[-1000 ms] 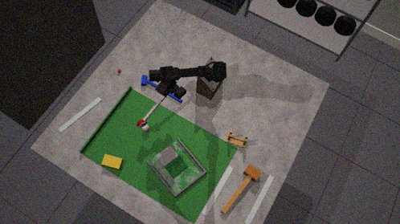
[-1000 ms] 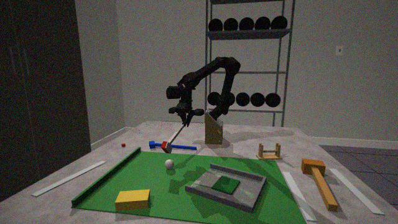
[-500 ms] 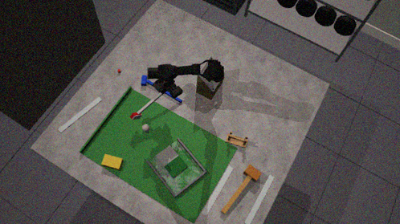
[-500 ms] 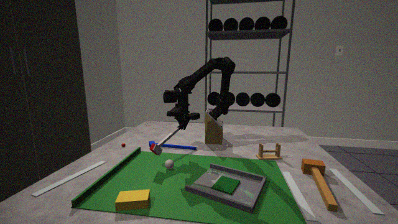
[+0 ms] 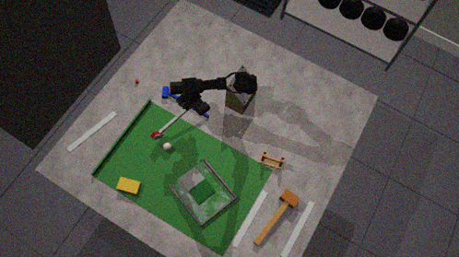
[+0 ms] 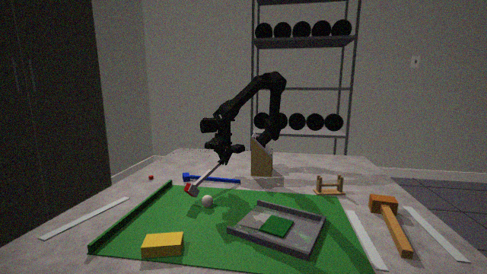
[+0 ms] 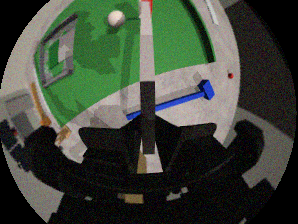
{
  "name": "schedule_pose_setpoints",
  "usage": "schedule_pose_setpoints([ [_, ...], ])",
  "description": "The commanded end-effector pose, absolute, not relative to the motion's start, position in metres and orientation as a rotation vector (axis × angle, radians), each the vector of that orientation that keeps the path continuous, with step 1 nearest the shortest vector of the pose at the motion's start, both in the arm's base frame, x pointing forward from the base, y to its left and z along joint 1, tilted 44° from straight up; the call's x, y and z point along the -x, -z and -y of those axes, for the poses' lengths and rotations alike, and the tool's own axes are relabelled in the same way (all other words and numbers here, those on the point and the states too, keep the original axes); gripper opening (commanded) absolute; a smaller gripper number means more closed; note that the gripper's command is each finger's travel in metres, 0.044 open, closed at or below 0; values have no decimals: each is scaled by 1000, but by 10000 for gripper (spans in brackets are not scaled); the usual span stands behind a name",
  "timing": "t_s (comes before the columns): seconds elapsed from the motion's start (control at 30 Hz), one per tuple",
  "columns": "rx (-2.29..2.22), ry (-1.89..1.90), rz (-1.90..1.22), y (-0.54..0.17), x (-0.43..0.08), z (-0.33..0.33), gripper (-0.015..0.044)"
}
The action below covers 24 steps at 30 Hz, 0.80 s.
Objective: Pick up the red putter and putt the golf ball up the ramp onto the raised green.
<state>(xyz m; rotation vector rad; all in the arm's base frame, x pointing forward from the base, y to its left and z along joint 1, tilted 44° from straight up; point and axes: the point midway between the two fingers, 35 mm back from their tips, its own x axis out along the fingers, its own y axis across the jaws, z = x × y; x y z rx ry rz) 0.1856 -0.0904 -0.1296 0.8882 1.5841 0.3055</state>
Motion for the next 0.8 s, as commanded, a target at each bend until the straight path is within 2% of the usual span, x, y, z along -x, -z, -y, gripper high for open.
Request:
schedule_pose_setpoints([
  [0.0, -894, -302, -1577, 134, -187, 86, 0],
  [0.77, -889, -304, -1581, 148, -183, 86, 0],
])
